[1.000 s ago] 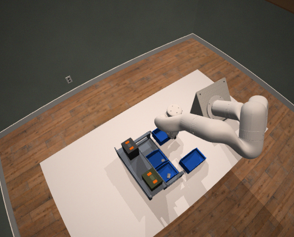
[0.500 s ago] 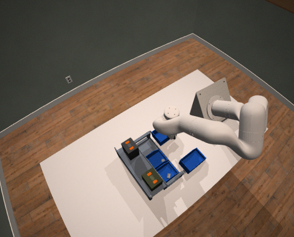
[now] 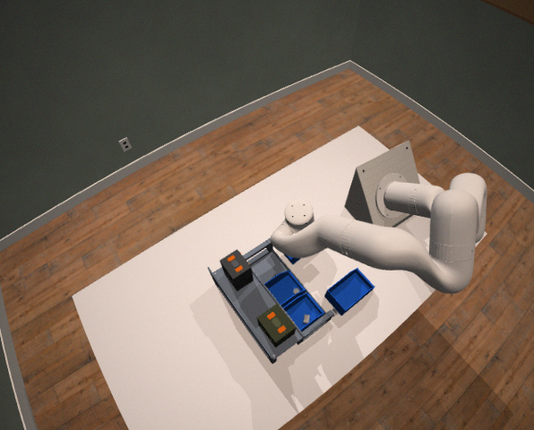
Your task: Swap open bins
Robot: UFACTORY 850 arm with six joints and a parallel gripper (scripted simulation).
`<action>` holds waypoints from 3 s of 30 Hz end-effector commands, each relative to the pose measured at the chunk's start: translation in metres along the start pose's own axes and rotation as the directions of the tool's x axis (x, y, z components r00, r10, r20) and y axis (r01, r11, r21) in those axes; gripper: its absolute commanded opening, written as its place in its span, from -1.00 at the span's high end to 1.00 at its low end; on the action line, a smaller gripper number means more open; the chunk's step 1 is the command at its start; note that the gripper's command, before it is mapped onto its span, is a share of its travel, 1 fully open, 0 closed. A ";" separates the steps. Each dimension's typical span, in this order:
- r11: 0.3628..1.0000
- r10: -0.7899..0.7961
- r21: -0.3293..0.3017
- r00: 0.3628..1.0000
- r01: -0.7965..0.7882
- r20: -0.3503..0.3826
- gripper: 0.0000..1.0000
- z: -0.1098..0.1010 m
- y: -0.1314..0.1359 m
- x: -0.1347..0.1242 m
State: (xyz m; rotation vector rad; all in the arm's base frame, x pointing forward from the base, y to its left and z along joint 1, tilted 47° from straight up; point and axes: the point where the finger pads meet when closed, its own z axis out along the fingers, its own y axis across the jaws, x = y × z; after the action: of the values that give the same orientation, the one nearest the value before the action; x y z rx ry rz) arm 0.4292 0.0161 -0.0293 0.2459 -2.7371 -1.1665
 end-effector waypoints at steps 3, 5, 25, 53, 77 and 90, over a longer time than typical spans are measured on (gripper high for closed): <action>1.000 0.000 -0.001 1.000 0.000 -0.005 1.00 -0.001 0.000 -0.001; 1.000 0.000 -0.001 1.000 0.000 -0.005 1.00 -0.001 0.000 -0.001; 1.000 0.000 -0.001 1.000 0.000 -0.005 1.00 -0.001 0.000 -0.003; 1.000 0.000 -0.001 1.000 0.000 -0.005 1.00 -0.004 0.000 -0.017; 1.000 0.000 -0.001 1.000 0.000 -0.005 1.00 -0.009 0.000 -0.042; 1.000 0.000 -0.001 1.000 0.000 -0.006 1.00 -0.012 0.000 -0.055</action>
State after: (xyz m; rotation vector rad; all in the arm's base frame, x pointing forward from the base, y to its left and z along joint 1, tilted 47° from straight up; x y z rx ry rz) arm 0.4794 0.0197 -0.0262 0.2484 -2.7298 -1.1660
